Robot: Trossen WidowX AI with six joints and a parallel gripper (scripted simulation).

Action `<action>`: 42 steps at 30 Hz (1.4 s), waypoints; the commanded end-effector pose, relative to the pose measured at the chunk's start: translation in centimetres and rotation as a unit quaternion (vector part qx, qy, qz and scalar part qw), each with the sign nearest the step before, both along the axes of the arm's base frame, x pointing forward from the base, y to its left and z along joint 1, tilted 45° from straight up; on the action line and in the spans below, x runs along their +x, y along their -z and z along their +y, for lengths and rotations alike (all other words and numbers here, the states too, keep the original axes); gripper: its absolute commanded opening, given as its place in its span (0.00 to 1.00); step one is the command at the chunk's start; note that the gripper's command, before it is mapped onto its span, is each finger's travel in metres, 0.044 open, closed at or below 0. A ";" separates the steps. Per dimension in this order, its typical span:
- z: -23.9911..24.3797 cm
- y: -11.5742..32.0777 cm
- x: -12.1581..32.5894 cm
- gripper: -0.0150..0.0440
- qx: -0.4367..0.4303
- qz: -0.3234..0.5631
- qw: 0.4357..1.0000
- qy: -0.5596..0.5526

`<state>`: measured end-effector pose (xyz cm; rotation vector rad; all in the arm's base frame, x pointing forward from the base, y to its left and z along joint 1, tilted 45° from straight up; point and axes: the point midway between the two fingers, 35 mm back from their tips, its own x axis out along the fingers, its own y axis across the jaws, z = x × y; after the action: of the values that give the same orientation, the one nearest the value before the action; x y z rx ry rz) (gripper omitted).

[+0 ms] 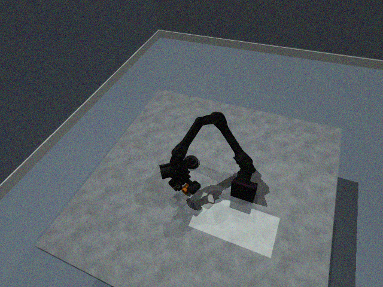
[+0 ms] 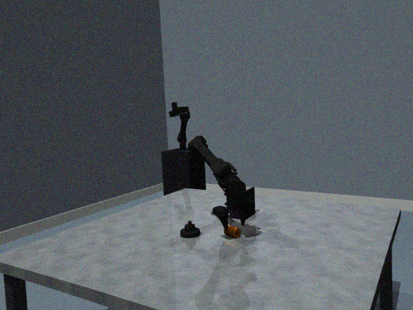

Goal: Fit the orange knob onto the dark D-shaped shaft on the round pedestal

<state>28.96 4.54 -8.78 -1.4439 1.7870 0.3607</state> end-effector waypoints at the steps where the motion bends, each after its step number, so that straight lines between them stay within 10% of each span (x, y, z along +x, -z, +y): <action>1: -0.5 0.5 -0.2 1.00 -0.003 0.003 1.000 -0.003; 17: -2.2 2.1 -0.3 1.00 -0.004 0.004 1.000 -0.005; 25: -2.2 2.1 -0.3 0.66 -0.004 0.004 1.000 -0.005; 42: -2.2 2.1 -0.3 0.56 -0.004 0.004 1.000 -0.005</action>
<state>28.63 2.34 -10.88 -1.4538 1.7917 0.3627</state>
